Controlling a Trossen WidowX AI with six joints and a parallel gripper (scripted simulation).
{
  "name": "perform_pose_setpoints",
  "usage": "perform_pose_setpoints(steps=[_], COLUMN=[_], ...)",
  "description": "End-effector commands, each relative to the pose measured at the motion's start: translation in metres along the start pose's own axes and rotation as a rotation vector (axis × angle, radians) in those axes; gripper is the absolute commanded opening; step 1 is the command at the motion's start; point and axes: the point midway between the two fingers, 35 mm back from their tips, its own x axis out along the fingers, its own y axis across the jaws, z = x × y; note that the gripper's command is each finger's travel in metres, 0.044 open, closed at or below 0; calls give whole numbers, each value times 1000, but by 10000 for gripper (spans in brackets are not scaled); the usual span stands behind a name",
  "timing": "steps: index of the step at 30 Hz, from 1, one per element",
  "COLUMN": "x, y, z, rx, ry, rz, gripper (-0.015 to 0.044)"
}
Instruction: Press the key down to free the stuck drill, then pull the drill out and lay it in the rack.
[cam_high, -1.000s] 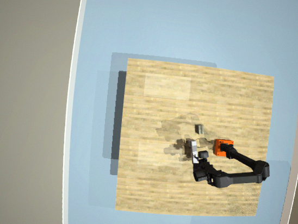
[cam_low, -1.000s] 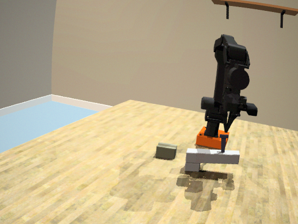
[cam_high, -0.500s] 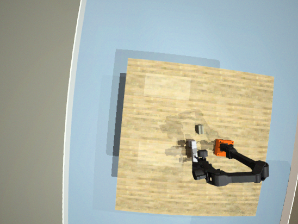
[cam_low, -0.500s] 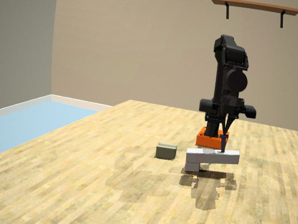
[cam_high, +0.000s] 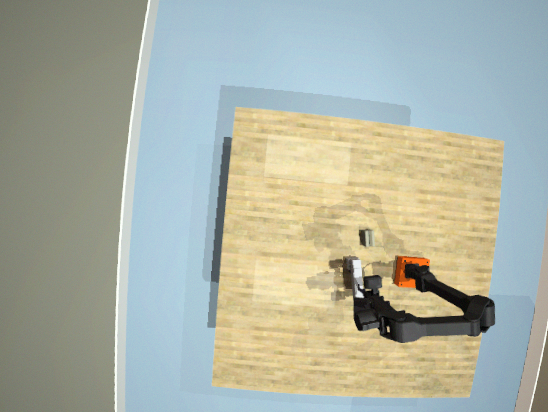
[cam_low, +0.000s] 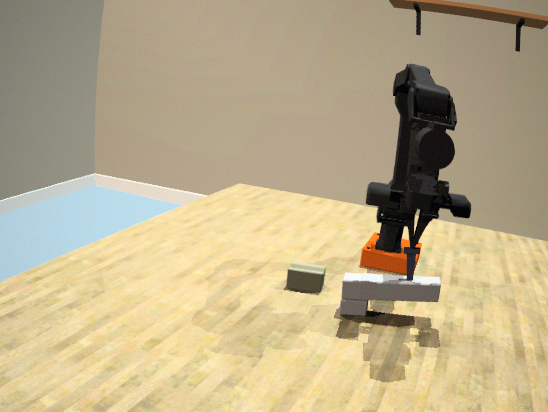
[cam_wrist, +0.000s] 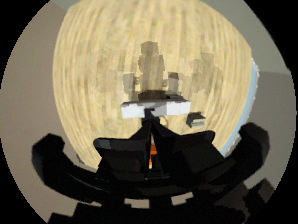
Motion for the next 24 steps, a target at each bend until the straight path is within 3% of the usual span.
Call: perform_pose_setpoints(steps=[1, 24], x=[2, 5], y=[0, 1], z=[-3, -4], rx=[6, 6], ry=[9, 9], rz=[-2, -2], gripper=[0, 0])
